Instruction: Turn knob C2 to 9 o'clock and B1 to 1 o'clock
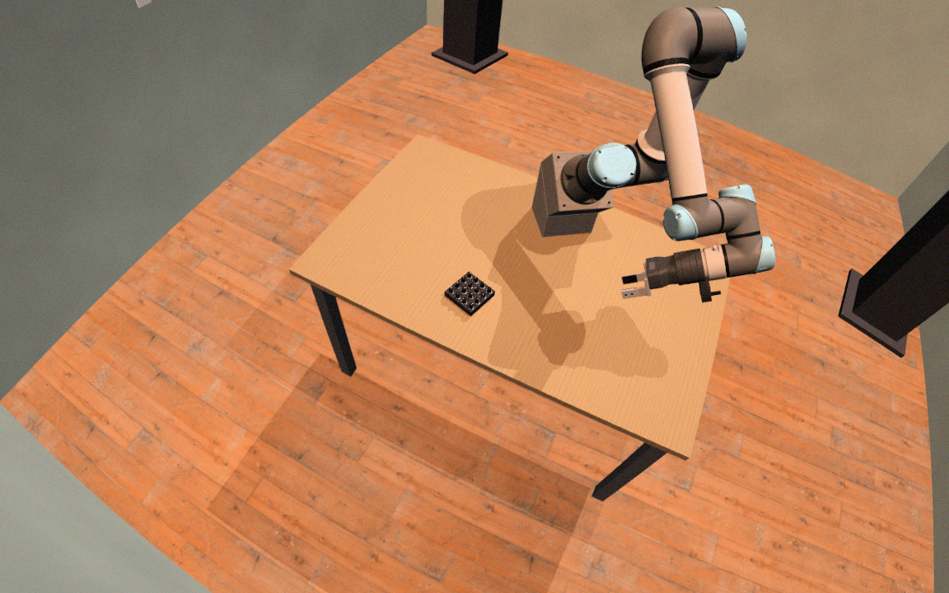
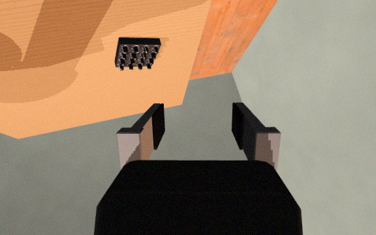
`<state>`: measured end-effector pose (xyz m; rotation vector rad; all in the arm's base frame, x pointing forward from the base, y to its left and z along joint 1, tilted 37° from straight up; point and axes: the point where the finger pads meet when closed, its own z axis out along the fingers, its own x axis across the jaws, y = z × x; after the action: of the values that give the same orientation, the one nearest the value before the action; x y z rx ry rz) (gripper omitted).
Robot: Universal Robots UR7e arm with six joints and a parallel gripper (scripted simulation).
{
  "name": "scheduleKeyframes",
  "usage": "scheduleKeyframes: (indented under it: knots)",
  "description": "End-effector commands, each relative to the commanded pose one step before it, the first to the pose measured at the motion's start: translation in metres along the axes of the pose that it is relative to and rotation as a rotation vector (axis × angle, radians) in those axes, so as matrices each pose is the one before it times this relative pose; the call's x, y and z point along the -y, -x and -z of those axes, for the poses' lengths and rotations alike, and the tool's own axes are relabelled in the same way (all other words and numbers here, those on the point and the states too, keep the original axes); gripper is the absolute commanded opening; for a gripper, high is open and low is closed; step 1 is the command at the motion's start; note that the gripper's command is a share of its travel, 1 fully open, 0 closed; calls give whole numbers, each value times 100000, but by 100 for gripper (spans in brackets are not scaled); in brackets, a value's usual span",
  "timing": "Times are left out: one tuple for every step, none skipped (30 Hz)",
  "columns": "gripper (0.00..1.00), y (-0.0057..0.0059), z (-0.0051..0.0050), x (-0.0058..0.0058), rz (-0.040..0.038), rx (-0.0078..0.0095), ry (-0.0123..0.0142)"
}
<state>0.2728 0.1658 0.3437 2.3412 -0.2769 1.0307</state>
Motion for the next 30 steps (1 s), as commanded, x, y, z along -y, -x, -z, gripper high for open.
scheduleKeyframes:
  knots:
    - [100,-34,26,-17,-92,-60,-58]
    - [100,0,0,0,0,0,0]
    - [100,0,0,0,0,0,0]
    - [100,0,0,0,0,0,0]
    - [100,0,0,0,0,0,0]
    - [100,0,0,0,0,0,0]
    - [100,0,0,0,0,0,0]
    - [100,0,0,0,0,0,0]
    - [100,0,0,0,0,0,0]
    - [100,0,0,0,0,0,0]
    - [100,0,0,0,0,0,0]
    - [100,0,0,0,0,0,0]
    - [100,0,0,0,0,0,0]
    - [100,0,0,0,0,0,0]
    - [100,0,0,0,0,0,0]
    - [100,0,0,0,0,0,0]
    - [100,0,0,0,0,0,0]
    - [100,-34,25,-15,-88,-60,-54]
    - [100,1,-1,0,-5,4,-1]
    - [100,2,-4,0,-14,11,-3]
    - [100,3,-8,0,-28,21,-5]
    - [100,5,-12,0,-45,35,-9]
    - [100,7,-18,0,-66,51,-13]
    - [100,10,-25,-1,-91,70,-18]
    - [100,13,-33,-1,-119,92,-24]
    - [100,16,-42,-1,-151,116,-30]
    - [100,20,-51,-1,-185,142,-38]
    - [100,23,-61,-2,-223,169,-46]
    - [100,27,-72,-2,-263,199,-54]
    - [100,31,-84,-2,-306,230,-64]
